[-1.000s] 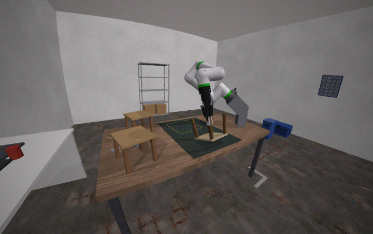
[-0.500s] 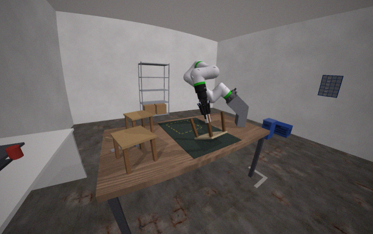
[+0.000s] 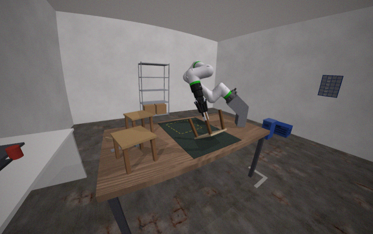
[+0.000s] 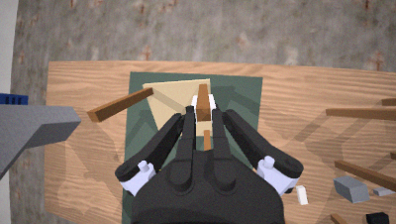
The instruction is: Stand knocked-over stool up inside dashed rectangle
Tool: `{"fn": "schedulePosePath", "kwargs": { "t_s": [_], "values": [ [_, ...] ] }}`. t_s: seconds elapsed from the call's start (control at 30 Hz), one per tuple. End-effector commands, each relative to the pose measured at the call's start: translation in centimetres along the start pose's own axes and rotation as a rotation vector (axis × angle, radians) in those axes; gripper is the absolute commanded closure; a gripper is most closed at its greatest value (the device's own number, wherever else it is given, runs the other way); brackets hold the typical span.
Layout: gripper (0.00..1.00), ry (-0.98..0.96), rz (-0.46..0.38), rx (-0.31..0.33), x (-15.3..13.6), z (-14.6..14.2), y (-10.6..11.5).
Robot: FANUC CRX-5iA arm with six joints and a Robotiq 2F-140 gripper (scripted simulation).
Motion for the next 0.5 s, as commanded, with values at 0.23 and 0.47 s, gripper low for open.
{"fn": "schedulePosePath", "kwargs": {
  "t_s": [0.23, 0.47],
  "values": [
    [0.90, 0.010, 0.108, -0.009, -2.6, -0.3, 2.1],
    [0.90, 0.012, 0.131, -0.011, -3.2, -0.4, 2.5]
  ]
}}
Point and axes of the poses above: the point where the finger pads meet when closed, its own y axis back along the fingers, its own z axis across the jaws, x = y × z, the point moved 5 cm from there along y, back along the fingers, and after that the axes turned 4 degrees about y, right-handed, at the moved point
